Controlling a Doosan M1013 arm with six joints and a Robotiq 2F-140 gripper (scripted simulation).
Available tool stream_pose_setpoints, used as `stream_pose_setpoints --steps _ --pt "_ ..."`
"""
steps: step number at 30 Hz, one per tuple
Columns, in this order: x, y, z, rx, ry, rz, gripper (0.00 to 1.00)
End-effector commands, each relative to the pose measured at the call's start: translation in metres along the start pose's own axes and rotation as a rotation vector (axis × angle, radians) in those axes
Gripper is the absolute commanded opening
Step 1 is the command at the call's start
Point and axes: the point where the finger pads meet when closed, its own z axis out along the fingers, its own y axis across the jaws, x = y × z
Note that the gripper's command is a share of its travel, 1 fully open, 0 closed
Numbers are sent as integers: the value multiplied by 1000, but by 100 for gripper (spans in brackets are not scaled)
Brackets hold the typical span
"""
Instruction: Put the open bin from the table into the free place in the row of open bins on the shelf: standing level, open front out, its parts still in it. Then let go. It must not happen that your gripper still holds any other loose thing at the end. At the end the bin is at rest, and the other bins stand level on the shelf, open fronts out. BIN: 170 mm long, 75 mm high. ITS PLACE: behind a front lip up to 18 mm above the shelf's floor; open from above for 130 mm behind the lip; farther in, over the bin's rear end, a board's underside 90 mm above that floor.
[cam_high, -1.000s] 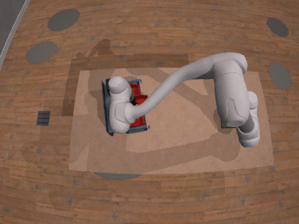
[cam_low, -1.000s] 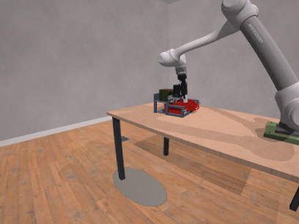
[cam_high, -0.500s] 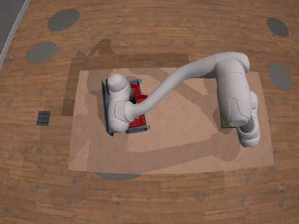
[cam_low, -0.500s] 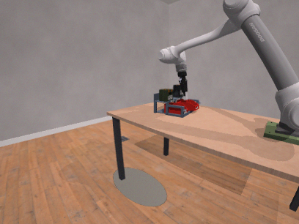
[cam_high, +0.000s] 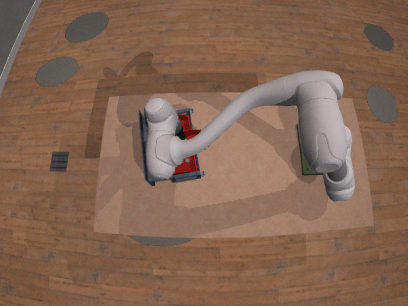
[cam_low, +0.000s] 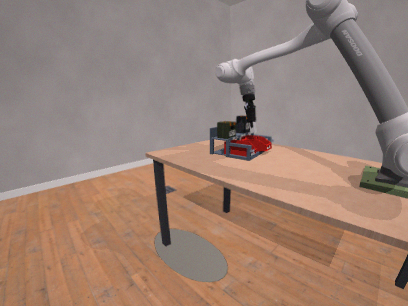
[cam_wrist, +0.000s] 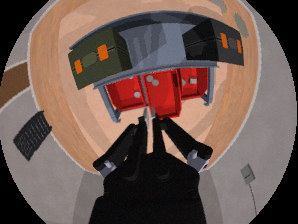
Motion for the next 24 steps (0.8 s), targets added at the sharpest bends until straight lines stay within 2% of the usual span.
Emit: stream_pose_setpoints --steps 1,24 --pt "0 0 -11 2 4 -2 6" --pt "-3 0 -26 2 4 -2 6"
